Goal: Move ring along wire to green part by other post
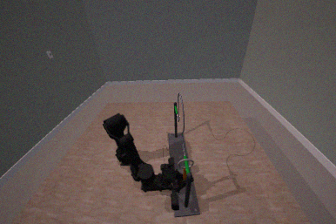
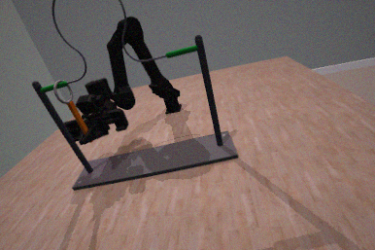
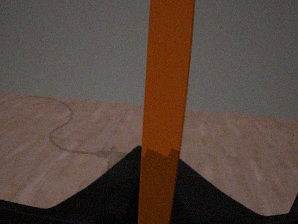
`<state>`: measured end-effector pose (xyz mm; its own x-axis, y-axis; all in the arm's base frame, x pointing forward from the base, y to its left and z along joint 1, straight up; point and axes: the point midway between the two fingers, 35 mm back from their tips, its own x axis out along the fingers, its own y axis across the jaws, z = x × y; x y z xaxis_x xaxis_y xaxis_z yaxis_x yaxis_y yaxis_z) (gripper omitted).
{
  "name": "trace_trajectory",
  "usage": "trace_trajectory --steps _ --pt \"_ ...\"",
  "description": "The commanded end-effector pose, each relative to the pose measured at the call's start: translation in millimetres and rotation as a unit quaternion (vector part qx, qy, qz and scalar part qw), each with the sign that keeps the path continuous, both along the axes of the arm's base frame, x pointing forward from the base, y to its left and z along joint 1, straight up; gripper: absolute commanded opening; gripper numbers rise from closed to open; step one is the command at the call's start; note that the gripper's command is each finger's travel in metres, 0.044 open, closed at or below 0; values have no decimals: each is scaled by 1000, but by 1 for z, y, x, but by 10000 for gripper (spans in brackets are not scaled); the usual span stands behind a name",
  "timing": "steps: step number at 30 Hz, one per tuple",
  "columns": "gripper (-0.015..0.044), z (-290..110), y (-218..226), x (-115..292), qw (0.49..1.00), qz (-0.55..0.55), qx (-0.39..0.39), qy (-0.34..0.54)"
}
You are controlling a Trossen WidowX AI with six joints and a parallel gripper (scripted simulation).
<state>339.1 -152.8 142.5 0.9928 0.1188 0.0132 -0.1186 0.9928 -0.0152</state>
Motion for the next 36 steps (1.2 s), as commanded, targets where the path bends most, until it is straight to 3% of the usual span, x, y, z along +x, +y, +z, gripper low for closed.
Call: trace_trajectory --steps 1,36 --pt "-150 10 -1 0 1000 2 -4 -4" --pt "-150 18 -1 0 1000 2 -3 -4"
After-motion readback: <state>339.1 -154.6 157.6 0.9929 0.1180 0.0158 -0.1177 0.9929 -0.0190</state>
